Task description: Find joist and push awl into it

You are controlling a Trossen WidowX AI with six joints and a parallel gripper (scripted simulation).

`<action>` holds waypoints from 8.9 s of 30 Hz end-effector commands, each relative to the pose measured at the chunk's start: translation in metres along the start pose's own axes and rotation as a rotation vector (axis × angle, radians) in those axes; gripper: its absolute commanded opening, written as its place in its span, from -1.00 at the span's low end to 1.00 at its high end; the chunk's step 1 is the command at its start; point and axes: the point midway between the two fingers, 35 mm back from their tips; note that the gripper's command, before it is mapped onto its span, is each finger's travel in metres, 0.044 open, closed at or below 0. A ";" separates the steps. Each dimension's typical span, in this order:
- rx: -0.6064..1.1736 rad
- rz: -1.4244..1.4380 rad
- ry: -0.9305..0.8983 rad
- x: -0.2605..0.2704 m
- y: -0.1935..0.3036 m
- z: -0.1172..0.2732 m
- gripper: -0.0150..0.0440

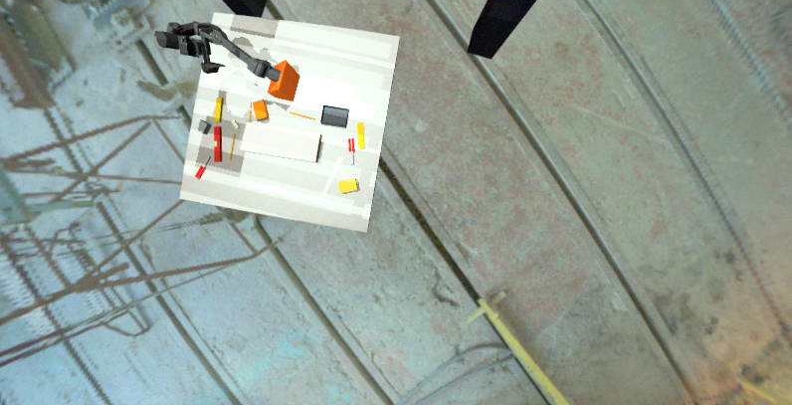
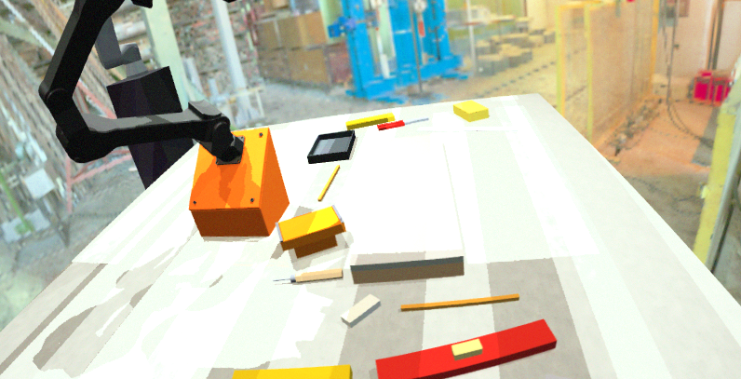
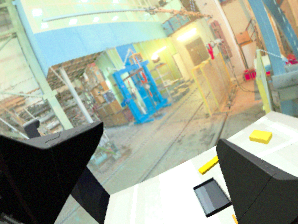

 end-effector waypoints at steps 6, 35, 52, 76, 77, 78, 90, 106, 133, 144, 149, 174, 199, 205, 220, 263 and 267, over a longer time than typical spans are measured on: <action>-0.183 -0.859 0.493 -0.149 0.002 -0.024 1.00; -1.920 -2.343 1.437 -0.363 0.230 0.102 1.00; -1.920 -2.343 1.438 -0.358 0.235 0.102 1.00; -1.919 -2.344 1.438 -0.383 0.263 0.103 1.00; -1.919 -2.343 1.439 -0.384 0.265 0.103 1.00; -1.920 -2.343 1.439 -0.385 0.266 0.104 1.00; -1.921 -2.340 1.440 -0.390 0.273 0.104 0.89; -1.921 -2.340 1.440 -0.390 0.273 0.104 0.39; -1.920 -2.343 1.438 -0.367 0.248 0.100 -0.49; -1.917 -2.344 1.440 -0.351 0.263 0.068 -0.49; -1.902 -2.366 1.445 -0.352 0.263 0.068 -0.49; -1.737 -2.600 1.475 -0.356 0.261 0.074 -0.49; -1.571 -2.801 1.488 -0.359 0.261 0.078 -0.49; -1.523 -2.854 1.490 -0.359 0.261 0.079 -0.49; -1.400 -2.987 1.484 -0.361 0.260 0.082 -0.49; -1.013 -3.316 1.452 -0.366 0.261 0.087 -0.49; -0.972 -3.348 1.443 -0.367 0.261 0.088 -0.49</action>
Point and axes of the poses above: the point midway between the two fingers, 35 mm back from their tips, its own z axis back along the fingers, its own x axis across the jaws, y = z × x, and after that the axes turned 6 degrees about -z, right-handed
